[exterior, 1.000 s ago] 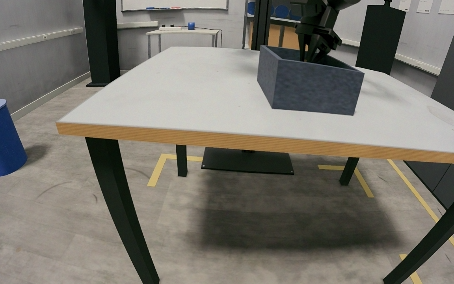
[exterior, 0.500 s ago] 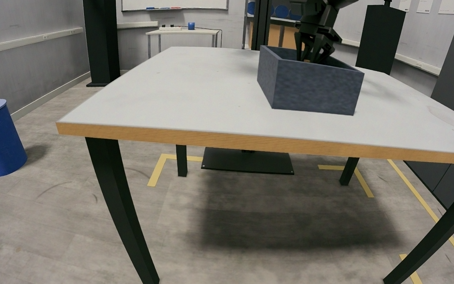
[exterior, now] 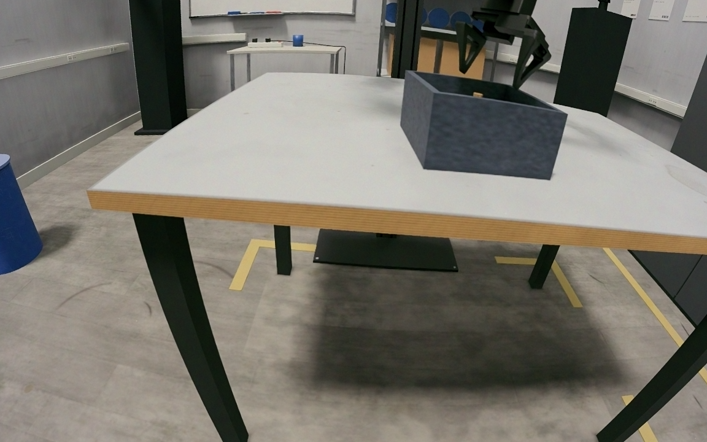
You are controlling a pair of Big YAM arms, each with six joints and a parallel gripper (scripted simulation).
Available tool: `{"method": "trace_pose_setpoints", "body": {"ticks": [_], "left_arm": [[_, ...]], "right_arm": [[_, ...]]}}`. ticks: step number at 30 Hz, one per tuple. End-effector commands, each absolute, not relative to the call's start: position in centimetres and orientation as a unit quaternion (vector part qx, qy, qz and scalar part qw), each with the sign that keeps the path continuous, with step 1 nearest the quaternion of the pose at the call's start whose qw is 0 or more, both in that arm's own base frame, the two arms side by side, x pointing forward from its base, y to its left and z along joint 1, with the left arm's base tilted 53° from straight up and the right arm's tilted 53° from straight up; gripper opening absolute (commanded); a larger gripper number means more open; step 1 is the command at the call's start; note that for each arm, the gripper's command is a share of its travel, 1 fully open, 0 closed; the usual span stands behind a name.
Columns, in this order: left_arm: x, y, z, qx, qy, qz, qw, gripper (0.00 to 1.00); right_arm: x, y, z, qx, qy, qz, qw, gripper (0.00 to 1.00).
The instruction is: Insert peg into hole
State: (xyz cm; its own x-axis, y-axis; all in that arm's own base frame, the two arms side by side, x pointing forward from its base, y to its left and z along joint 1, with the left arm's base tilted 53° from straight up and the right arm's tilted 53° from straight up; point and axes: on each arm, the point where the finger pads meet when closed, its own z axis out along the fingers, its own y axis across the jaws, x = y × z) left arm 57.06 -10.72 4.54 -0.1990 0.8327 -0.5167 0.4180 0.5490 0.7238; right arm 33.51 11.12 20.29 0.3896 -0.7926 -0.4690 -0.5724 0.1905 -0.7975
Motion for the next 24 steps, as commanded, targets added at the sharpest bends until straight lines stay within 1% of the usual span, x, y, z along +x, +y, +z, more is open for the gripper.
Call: {"method": "trace_pose_setpoints", "body": {"ticks": [1, 4, 6, 14, 24], "left_arm": [[56.3, -11.8, 3.7, 0.376, 0.754, 0.186, 0.505, 1.00], [56.3, -12.3, 3.9, 0.320, 0.749, 0.162, 0.557, 1.00], [56.3, -12.3, 3.9, 0.320, 0.749, 0.162, 0.557, 1.00], [56.1, -12.8, 4.0, 0.243, 0.726, 0.135, 0.629, 1.00], [56.7, -12.2, 5.1, 0.229, 0.712, 0.147, 0.647, 1.00]], "right_arm": [[33.9, 11.1, 20.9, -0.627, 0.540, -0.105, 0.551, 1.00], [33.9, 11.1, 20.9, -0.627, 0.540, -0.105, 0.551, 1.00], [33.9, 11.1, 20.9, -0.627, 0.540, -0.105, 0.551, 1.00], [33.9, 11.1, 20.9, -0.627, 0.540, -0.105, 0.551, 1.00], [33.9, 11.1, 20.9, -0.627, 0.540, -0.105, 0.551, 1.00]]}}
